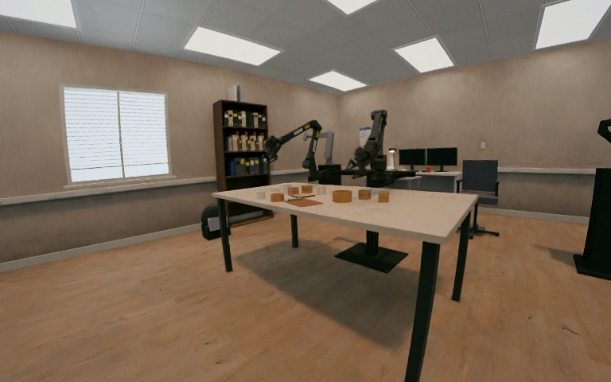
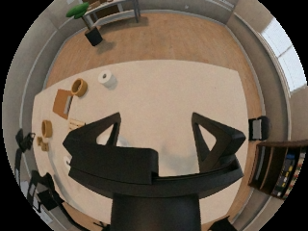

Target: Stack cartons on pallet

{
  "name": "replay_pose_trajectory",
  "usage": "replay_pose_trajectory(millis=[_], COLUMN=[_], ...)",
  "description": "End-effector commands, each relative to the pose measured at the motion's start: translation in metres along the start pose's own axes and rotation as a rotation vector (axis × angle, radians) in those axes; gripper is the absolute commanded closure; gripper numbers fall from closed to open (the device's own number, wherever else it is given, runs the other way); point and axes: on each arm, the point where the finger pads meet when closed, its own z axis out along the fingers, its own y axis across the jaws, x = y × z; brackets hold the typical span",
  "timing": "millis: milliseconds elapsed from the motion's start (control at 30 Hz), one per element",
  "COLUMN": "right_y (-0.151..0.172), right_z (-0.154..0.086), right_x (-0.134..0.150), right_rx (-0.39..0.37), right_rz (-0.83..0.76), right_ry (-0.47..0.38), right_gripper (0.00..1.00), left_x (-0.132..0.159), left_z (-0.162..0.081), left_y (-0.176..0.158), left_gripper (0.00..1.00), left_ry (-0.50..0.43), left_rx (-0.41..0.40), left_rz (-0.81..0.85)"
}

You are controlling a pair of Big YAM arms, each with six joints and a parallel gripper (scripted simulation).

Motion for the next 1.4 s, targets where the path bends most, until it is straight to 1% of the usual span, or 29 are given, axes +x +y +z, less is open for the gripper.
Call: replay_pose_trajectory(millis=[0, 33, 133, 267, 333, 400, 467, 533, 600, 700, 767, 933, 1000, 1100, 1167, 1300, 1367], right_y=[0.000, 0.000, 0.000, 0.000, 0.000, 0.000, 0.000, 0.000, 0.000, 0.000, 0.000, 0.000, 0.000, 0.000, 0.000, 0.000, 0.000], right_z=[-0.007, -0.007, -0.007, -0.007, -0.007, -0.007, -0.007, -0.007, -0.007, -0.007, -0.007, -0.007, -0.007, -0.007, -0.007, -0.007, -0.007], right_x=[-0.023, -0.023, -0.023, -0.023, -0.023, -0.023, -0.023, -0.023, -0.023, -0.023, -0.023, -0.023, -0.023, -0.023, -0.023, -0.023, -0.023], right_rx=[-0.003, -0.003, -0.003, -0.003, -0.003, -0.003, -0.003, -0.003, -0.003, -0.003, -0.003, -0.003, -0.003, -0.003, -0.003, -0.003, -0.003], right_rz=[-0.018, -0.018, -0.018, -0.018, -0.018, -0.018, -0.018, -0.018, -0.018, -0.018, -0.018, -0.018, -0.018, -0.018, -0.018, -0.018, -0.018], right_ry=[-0.038, -0.038, -0.038, -0.038, -0.038, -0.038, -0.038, -0.038, -0.038, -0.038, -0.038, -0.038, -0.038, -0.038, -0.038, -0.038, -0.038], right_gripper=[0.00, 0.00, 0.00, 0.00, 0.00, 0.00, 0.00, 0.00, 0.00, 0.00, 0.00, 0.00, 0.00, 0.00, 0.00, 0.00, 0.00], left_x=[-0.047, -0.047, -0.061, -0.070, -0.070, -0.065, -0.053, -0.038, -0.038, -0.012, 0.006, 0.063, 0.086, 0.108, 0.108, 0.130, 0.136], left_z=[0.023, 0.023, 0.042, 0.069, 0.088, 0.113, 0.141, 0.168, 0.168, 0.203, 0.222, 0.251, 0.257, 0.260, 0.260, 0.260, 0.259], left_y=[-0.016, -0.016, -0.055, -0.106, -0.134, -0.166, -0.192, -0.214, -0.214, -0.239, -0.253, -0.282, -0.293, -0.304, -0.304, -0.313, -0.315], left_gripper=[0.17, 0.17, 0.17, 0.17, 0.17, 0.17, 0.17, 0.17, 0.17, 0.17, 0.17, 0.17, 0.17, 0.17, 0.17, 0.17, 0.17], left_ry=[-0.034, -0.034, -0.037, -0.019, 0.003, 0.032, 0.077, 0.127, 0.127, 0.196, 0.238, 0.382, 0.428, 0.472, 0.472, 0.513, 0.525], left_rx=[0.092, 0.092, 0.273, 0.483, 0.576, 0.652, 0.682, 0.672, 0.672, 0.622, 0.582, 0.484, 0.444, 0.402, 0.402, 0.343, 0.317], left_rz=[0.149, 0.149, 0.240, 0.344, 0.406, 0.478, 0.538, 0.597, 0.597, 0.688, 0.750, 0.904, 0.974, 1.048, 1.048, 1.134, 1.165])
